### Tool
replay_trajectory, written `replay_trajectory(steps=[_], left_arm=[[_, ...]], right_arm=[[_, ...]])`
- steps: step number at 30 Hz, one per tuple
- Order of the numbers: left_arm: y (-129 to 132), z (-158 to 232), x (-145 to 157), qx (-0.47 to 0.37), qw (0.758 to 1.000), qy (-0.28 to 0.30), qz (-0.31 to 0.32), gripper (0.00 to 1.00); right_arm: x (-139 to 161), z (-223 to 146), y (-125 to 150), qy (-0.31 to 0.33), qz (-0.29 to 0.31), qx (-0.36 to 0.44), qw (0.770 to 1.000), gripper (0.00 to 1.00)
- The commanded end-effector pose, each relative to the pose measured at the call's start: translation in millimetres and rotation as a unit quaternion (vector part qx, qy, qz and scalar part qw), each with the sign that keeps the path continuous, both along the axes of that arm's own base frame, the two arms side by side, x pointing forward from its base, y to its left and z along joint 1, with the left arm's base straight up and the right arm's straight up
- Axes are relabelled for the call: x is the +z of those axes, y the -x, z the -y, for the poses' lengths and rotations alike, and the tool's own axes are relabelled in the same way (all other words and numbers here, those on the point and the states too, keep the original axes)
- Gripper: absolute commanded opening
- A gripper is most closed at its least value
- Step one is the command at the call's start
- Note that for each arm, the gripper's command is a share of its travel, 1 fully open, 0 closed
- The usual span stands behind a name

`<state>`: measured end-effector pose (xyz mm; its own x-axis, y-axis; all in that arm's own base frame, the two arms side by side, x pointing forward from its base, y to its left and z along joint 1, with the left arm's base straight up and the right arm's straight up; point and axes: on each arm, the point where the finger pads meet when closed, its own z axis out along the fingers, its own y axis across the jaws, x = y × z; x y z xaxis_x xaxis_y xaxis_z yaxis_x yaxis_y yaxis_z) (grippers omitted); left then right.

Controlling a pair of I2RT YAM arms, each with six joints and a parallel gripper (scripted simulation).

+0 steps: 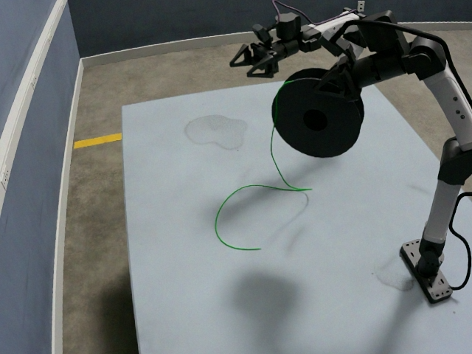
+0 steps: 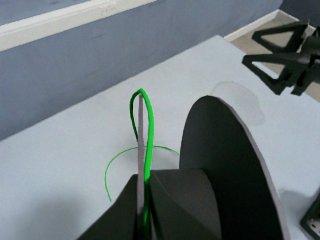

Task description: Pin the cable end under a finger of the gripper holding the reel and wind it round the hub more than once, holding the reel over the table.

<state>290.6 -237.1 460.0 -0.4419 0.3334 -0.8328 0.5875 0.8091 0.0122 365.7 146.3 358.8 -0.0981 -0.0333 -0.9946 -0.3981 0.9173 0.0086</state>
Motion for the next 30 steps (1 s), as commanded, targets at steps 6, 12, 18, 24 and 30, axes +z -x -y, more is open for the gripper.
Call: replay_trajectory(steps=[6,12,18,24,30], left_arm=[[-2,6,21,0.001,0.999,0.031,0.027,0.00],[-2,6,21,0.001,0.999,0.031,0.027,0.00],[-2,6,21,0.001,0.999,0.031,0.027,0.00],[-2,6,21,0.001,0.999,0.031,0.027,0.00],[-2,6,21,0.001,0.999,0.031,0.027,0.00]], right_arm=[[-35,-17,-8,-0.001,-0.035,0.037,0.999,0.80],[-49,-25,-11,0.000,-0.052,0.055,0.997,0.80],[-90,-35,-10,0.005,-0.098,0.083,0.992,0.80],[-124,-45,-8,0.006,-0.138,0.111,0.984,0.80],[-149,-51,-3,0.006,-0.168,0.128,0.977,0.80]])
